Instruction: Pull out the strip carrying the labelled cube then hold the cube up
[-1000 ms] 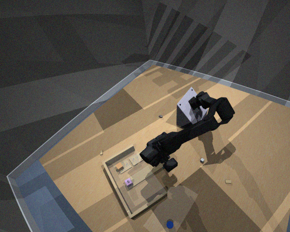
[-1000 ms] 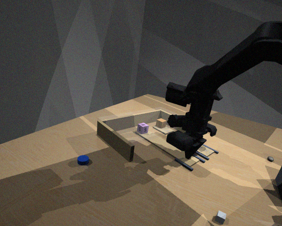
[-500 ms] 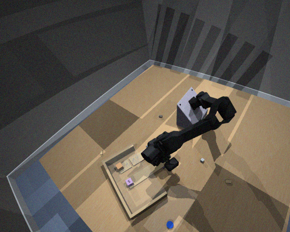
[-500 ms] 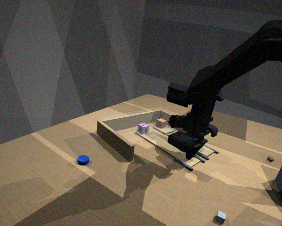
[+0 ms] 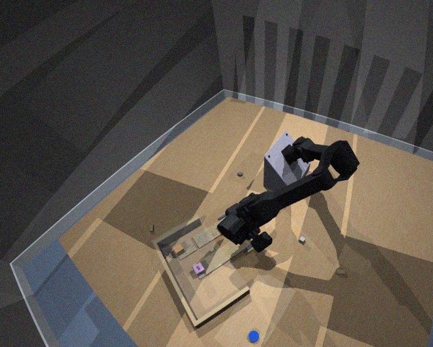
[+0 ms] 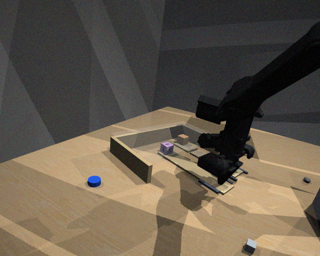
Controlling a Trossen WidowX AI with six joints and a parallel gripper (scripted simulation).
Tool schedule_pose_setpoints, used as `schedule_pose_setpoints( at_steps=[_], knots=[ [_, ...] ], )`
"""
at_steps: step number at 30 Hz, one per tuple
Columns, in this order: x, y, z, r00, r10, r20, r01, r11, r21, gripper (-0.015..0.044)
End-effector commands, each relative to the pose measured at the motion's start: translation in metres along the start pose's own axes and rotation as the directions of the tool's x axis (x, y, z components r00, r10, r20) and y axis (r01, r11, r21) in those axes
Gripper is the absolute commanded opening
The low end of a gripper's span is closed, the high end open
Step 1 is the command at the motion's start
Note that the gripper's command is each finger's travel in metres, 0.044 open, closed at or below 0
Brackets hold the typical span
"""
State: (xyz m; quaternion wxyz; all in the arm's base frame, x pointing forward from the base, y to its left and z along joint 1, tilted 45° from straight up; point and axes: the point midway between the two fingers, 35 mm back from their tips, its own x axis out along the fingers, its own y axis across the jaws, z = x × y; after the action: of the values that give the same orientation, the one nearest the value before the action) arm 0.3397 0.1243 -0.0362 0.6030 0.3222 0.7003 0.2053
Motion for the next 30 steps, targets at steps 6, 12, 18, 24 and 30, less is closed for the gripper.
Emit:
schedule_pose_setpoints(
  at_steps=[6, 12, 18, 24, 30],
  knots=[
    [0.005, -0.001, -0.020, 1.000, 0.000, -0.020, 0.000, 1.000, 0.011, 0.0000],
    [0.005, -0.001, -0.030, 1.000, 0.000, -0.020, 0.000, 1.000, 0.011, 0.0000],
    [0.006, -0.001, -0.039, 1.000, 0.000, -0.021, 0.000, 1.000, 0.011, 0.0000],
    [0.006, -0.001, -0.048, 1.000, 0.000, -0.021, 0.000, 1.000, 0.012, 0.0000],
    [0.006, -0.001, -0.056, 1.000, 0.000, -0.022, 0.000, 1.000, 0.012, 0.0000]
  ],
)
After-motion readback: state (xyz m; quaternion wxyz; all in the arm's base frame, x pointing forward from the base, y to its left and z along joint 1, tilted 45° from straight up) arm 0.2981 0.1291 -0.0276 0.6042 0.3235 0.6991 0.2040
